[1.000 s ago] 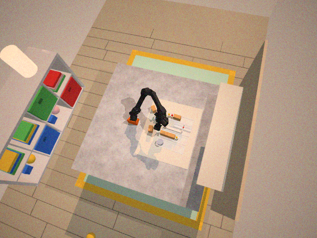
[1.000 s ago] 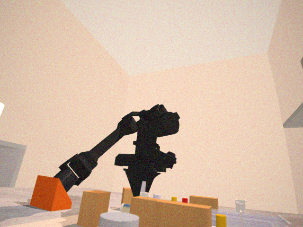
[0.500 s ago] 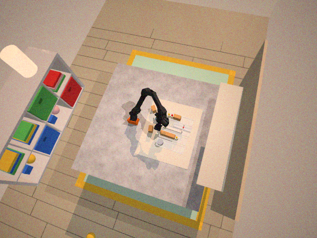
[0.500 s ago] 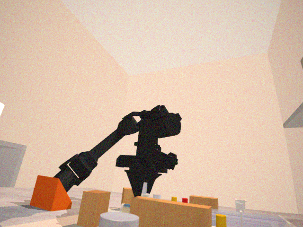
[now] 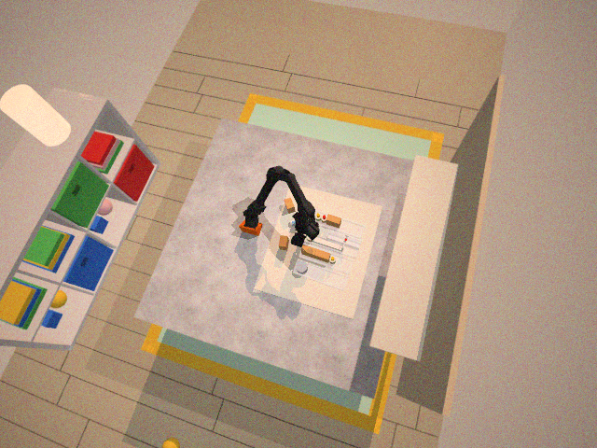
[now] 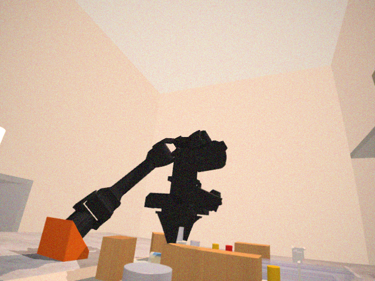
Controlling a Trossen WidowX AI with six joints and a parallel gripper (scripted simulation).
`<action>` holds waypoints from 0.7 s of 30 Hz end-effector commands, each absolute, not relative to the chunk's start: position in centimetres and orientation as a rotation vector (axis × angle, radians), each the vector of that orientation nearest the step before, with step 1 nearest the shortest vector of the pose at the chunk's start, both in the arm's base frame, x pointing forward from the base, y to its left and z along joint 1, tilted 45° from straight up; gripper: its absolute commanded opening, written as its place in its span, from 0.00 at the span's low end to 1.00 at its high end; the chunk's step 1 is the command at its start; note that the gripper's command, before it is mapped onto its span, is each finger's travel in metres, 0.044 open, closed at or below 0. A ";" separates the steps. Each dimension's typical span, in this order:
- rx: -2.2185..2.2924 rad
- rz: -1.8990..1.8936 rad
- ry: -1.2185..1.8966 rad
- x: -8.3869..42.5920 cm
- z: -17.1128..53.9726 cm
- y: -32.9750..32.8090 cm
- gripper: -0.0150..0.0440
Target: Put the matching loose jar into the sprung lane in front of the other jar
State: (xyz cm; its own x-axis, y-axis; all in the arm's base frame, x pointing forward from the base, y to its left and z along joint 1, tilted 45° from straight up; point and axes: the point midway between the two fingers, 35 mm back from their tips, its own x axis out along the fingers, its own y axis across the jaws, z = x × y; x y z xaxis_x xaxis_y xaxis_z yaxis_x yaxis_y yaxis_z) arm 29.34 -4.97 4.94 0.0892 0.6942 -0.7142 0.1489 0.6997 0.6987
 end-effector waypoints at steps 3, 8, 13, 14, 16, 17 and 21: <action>0.736 0.465 1.437 30.1 5.1 -5.2 0.25; 0.736 0.465 1.437 30.3 5.1 -5.2 0.25; 0.736 0.465 1.437 30.6 5.1 -5.2 0.25; 0.736 0.465 1.437 30.6 5.1 -5.3 0.25; 0.736 0.465 1.437 30.7 5.1 -5.3 0.25; 0.736 0.465 1.437 30.8 5.1 -5.3 0.25; 0.736 0.465 1.437 31.0 5.1 -5.3 0.25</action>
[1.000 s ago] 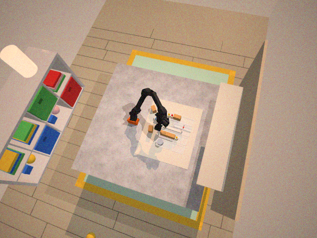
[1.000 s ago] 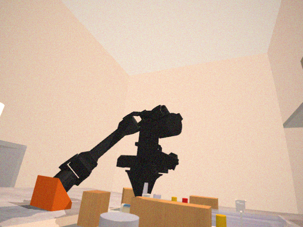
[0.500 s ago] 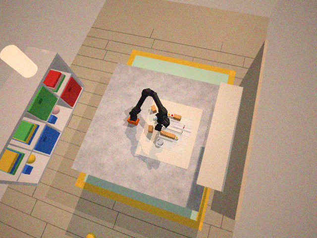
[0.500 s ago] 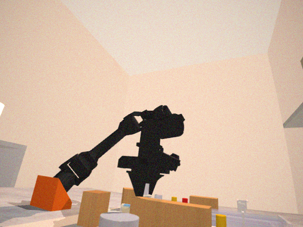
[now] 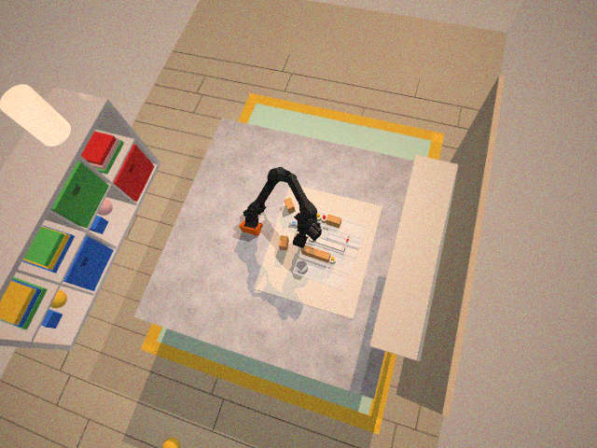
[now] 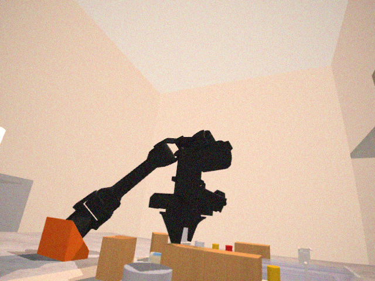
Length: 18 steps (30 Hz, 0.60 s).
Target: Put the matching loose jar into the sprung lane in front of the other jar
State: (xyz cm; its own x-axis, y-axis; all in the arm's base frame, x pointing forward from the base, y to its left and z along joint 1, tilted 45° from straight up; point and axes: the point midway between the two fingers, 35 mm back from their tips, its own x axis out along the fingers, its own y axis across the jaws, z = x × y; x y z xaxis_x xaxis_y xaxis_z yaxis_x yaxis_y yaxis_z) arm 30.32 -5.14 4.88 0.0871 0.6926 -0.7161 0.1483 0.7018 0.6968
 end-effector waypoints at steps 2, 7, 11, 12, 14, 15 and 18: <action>0.736 0.465 1.437 31.1 5.1 -5.3 0.25; 0.736 0.465 1.437 31.3 5.1 -5.4 0.25; 0.736 0.465 1.436 31.5 5.1 -5.4 0.25; 0.736 0.465 1.436 31.6 5.1 -5.4 0.25; 0.736 0.465 1.436 31.7 5.1 -5.4 0.25; 0.736 0.465 1.436 31.7 5.1 -5.4 0.25; 0.736 0.465 1.436 31.8 5.1 -5.5 0.25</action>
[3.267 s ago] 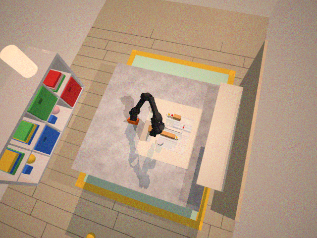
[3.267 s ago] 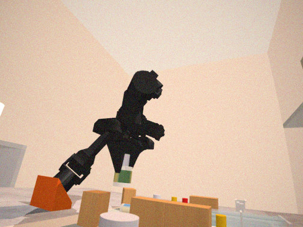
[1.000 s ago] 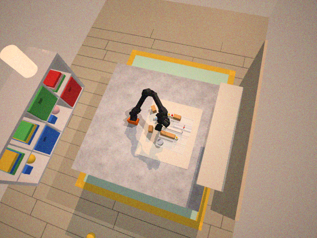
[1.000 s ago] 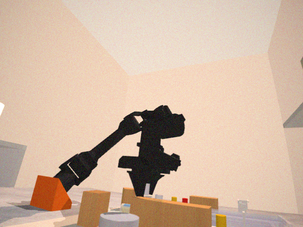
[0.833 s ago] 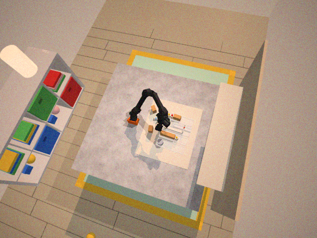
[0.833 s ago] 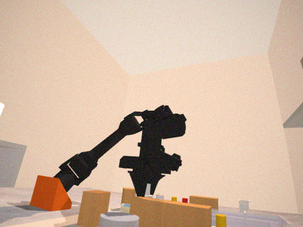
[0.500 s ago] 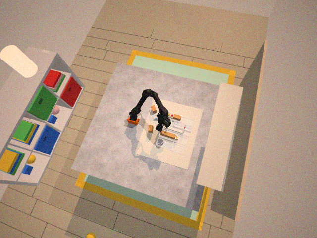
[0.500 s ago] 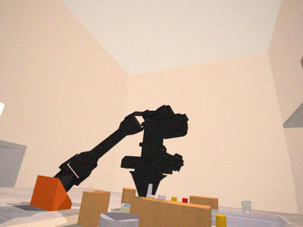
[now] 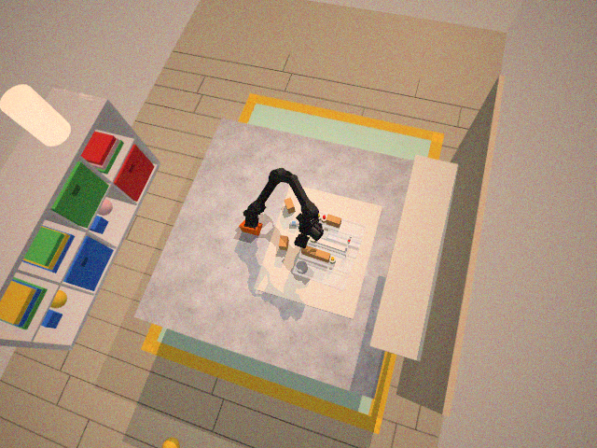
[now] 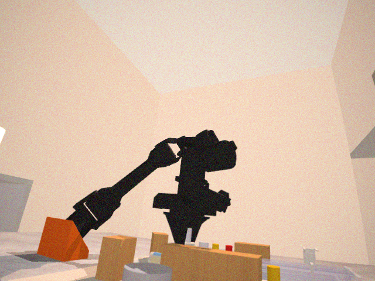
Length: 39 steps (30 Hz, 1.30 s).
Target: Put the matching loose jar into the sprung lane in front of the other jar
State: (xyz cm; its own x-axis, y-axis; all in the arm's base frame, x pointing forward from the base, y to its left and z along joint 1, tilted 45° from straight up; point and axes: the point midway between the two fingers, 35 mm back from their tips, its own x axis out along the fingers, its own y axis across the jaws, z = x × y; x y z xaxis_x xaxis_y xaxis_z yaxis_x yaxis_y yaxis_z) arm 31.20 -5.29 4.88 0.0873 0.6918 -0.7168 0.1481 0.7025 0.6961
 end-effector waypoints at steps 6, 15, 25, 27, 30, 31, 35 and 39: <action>0.736 0.466 1.436 32.1 5.2 -5.5 0.25; 0.736 0.466 1.436 32.6 5.2 -5.6 0.25; 0.736 0.466 1.436 33.1 5.3 -5.7 0.25; 0.736 0.466 1.436 33.1 5.3 -5.7 0.25; 0.736 0.466 1.435 33.3 5.4 -5.7 0.25; 0.736 0.466 1.435 33.3 5.4 -5.7 0.25; 0.736 0.466 1.435 33.5 5.4 -5.7 0.25; 0.736 0.466 1.435 33.7 5.5 -5.8 0.25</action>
